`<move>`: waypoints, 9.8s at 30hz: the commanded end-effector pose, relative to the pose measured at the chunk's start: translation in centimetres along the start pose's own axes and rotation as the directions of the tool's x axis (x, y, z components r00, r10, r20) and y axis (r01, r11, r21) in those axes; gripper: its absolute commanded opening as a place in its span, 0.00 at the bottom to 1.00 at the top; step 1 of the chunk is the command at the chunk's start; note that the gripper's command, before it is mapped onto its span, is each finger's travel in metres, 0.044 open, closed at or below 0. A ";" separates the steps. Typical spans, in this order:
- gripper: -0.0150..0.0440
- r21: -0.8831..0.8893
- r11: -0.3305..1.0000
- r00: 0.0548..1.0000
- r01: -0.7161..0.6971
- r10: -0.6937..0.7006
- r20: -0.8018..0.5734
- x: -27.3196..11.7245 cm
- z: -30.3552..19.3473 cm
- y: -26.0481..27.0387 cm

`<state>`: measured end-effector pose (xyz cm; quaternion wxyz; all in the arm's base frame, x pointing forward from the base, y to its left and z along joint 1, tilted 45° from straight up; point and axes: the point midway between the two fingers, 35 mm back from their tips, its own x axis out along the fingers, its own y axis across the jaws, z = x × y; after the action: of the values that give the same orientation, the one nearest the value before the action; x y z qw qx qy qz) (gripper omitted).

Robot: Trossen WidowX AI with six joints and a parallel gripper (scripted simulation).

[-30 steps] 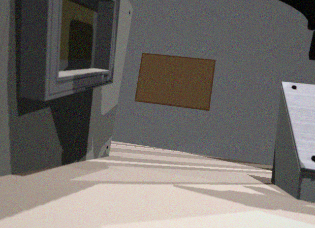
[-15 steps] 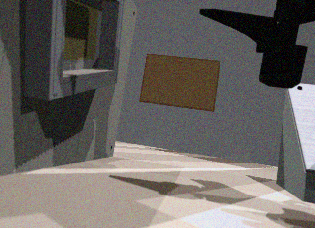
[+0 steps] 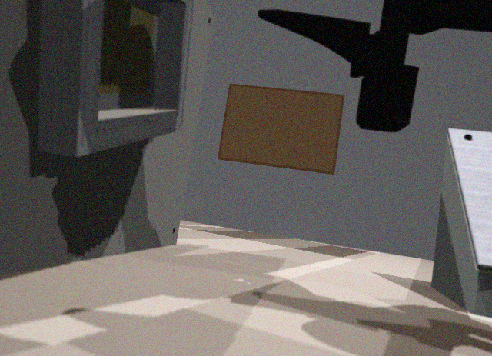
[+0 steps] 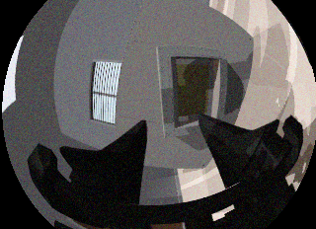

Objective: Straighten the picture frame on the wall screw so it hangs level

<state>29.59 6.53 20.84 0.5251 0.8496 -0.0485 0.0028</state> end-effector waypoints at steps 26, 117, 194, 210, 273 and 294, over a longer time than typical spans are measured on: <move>0.69 0.005 1.000 1.000 -0.003 0.003 -0.002 5.2 0.4 -0.1; 0.25 0.005 1.000 1.000 -0.005 0.005 -0.003 8.8 0.4 0.2; 0.25 0.004 1.000 1.000 -0.005 0.005 -0.003 8.8 1.1 0.8; 0.25 0.004 1.000 1.000 -0.005 0.005 -0.003 8.8 1.1 0.8; 0.25 0.077 0.997 1.000 0.003 -0.002 -0.008 8.9 1.1 0.0; 0.25 0.206 0.978 1.000 0.004 -0.002 -0.009 8.9 1.2 0.0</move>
<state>38.37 4.78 20.82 0.4442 0.8947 -0.0455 0.0092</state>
